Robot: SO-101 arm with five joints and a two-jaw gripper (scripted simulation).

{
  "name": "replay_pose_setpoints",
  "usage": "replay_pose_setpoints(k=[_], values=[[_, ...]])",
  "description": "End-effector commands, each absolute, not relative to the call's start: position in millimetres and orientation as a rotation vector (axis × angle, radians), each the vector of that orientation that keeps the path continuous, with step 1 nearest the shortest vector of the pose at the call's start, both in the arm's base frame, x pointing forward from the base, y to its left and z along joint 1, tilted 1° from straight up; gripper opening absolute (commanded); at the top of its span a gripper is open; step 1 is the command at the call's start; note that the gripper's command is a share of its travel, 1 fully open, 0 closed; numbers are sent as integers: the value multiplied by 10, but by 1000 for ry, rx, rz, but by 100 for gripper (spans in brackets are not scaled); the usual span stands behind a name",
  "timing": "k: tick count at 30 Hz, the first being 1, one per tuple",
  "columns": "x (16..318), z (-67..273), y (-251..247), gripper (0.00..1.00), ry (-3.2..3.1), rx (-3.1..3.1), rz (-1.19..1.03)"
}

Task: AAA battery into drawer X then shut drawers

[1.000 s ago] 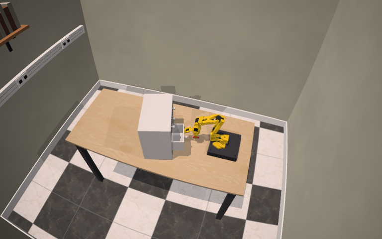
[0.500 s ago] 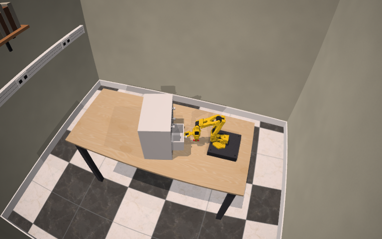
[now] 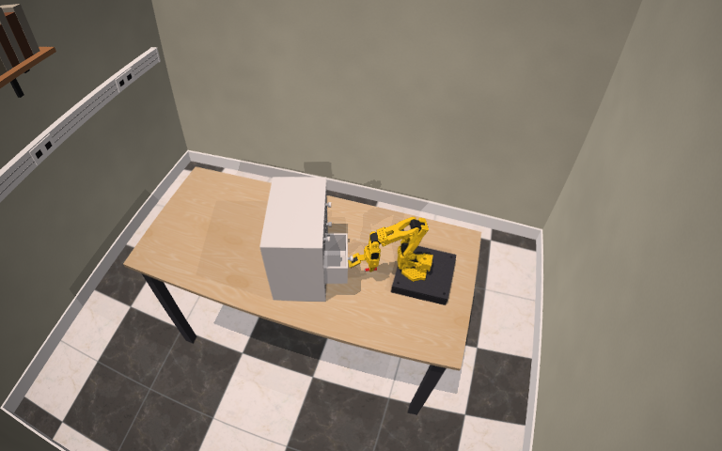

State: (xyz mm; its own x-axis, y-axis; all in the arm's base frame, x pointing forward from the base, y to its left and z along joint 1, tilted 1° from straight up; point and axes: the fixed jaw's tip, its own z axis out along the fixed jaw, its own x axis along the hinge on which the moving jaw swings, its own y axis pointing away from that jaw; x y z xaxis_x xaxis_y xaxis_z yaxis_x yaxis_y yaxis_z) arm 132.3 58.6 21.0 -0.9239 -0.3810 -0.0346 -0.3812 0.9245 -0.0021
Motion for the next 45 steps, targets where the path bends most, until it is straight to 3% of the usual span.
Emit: replay_pose_setpoints(k=[1,11,30,45], values=[[1321,340,606,0,2973,-596,30],[1302,622,596,0,2781,-554,79],[1300,629,595,0,2774,-553,80],[1298,1083,590,0,2478,-486,144]])
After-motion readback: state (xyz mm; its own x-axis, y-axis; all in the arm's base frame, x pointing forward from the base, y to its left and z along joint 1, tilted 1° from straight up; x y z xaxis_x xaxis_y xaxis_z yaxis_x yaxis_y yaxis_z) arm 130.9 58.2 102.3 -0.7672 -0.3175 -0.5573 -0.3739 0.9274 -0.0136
